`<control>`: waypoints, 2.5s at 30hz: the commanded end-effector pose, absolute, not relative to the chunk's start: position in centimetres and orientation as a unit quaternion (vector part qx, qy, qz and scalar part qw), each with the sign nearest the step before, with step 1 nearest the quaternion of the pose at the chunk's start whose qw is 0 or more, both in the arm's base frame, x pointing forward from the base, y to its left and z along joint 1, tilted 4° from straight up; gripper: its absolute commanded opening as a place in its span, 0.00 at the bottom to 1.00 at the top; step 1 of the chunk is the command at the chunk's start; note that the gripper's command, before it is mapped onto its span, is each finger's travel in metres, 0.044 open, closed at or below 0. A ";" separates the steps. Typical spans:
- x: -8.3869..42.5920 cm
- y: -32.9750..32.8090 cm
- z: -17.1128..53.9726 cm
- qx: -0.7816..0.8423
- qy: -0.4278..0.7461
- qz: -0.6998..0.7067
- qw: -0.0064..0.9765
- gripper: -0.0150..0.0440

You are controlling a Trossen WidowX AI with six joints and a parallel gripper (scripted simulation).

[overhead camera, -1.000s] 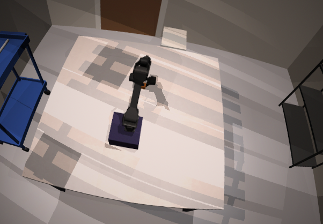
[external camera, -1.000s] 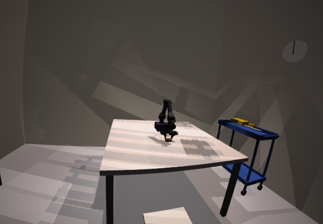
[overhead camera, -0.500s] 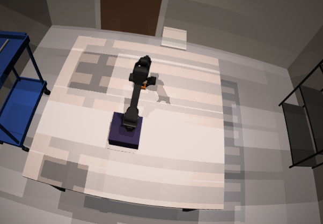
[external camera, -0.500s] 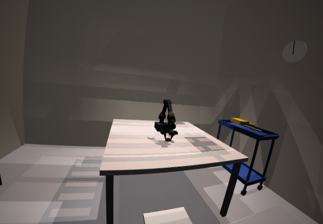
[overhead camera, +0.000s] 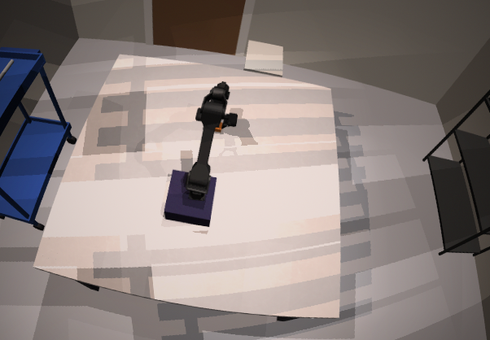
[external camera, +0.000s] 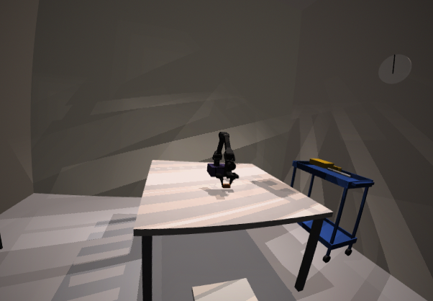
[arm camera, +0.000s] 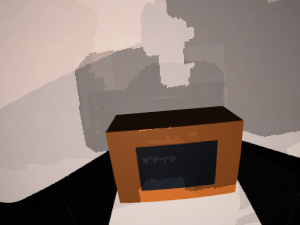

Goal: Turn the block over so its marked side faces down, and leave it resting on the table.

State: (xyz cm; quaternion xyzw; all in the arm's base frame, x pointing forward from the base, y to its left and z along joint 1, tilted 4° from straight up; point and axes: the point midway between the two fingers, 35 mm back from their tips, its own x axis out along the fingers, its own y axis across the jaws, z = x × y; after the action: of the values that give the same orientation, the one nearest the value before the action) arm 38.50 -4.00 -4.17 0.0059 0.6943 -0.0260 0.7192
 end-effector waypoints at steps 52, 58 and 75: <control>39.0 -4.2 -7.1 0.001 0.386 -0.028 0.922 0.25; 38.9 -4.2 -7.6 -0.001 0.346 -0.028 0.938 0.25; 37.4 -4.0 -7.3 -0.014 0.228 -0.023 0.973 0.25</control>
State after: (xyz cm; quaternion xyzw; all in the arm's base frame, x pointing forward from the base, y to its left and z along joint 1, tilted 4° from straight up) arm 38.00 -4.14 -7.41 -0.0111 0.2449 -0.0260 0.9691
